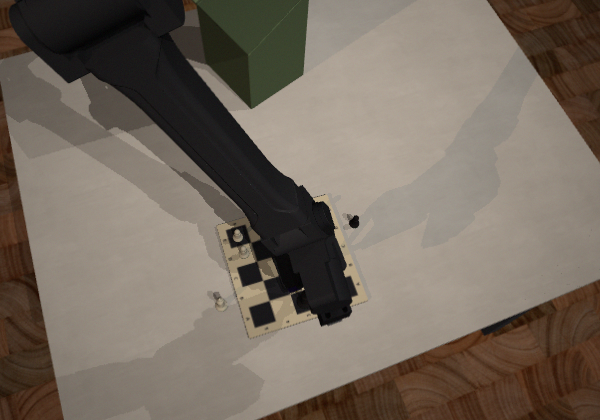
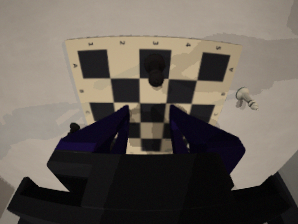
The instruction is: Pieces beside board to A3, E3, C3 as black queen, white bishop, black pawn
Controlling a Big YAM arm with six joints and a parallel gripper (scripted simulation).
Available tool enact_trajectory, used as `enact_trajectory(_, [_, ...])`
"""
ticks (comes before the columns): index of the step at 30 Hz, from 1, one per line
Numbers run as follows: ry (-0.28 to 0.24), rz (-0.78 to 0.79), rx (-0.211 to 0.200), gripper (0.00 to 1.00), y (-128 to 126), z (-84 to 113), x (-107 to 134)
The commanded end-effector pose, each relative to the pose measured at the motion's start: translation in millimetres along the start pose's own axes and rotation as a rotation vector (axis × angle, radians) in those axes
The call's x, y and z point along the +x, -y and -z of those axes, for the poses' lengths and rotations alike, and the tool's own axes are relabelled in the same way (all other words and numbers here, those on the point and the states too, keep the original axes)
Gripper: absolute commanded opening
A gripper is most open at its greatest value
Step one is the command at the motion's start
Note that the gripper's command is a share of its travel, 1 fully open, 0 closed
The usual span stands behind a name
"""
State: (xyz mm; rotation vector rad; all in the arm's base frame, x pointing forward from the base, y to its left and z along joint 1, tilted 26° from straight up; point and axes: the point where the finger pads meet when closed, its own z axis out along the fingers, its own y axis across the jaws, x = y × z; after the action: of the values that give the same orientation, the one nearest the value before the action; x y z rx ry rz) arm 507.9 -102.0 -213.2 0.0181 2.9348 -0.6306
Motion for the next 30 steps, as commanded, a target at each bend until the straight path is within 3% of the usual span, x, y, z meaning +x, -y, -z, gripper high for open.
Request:
enact_trajectory(1, [0.049,-0.018,0.003,0.40,0,32.2,-23])
enact_trajectory(8, [0.049,-0.019,0.001,0.40,0,60.9,-22])
enact_trajectory(11, [0.045,-0.030,0.003,0.40,6,63.0,-21])
enact_trajectory(14, [0.014,-0.015,0.001,0.40,-2,48.7,-10])
enact_trajectory(15, [0.016,-0.016,0.001,1.00,-2,48.9,-11])
enact_trajectory(30, [0.023,-0.018,0.001,1.00,-2,49.4,-14])
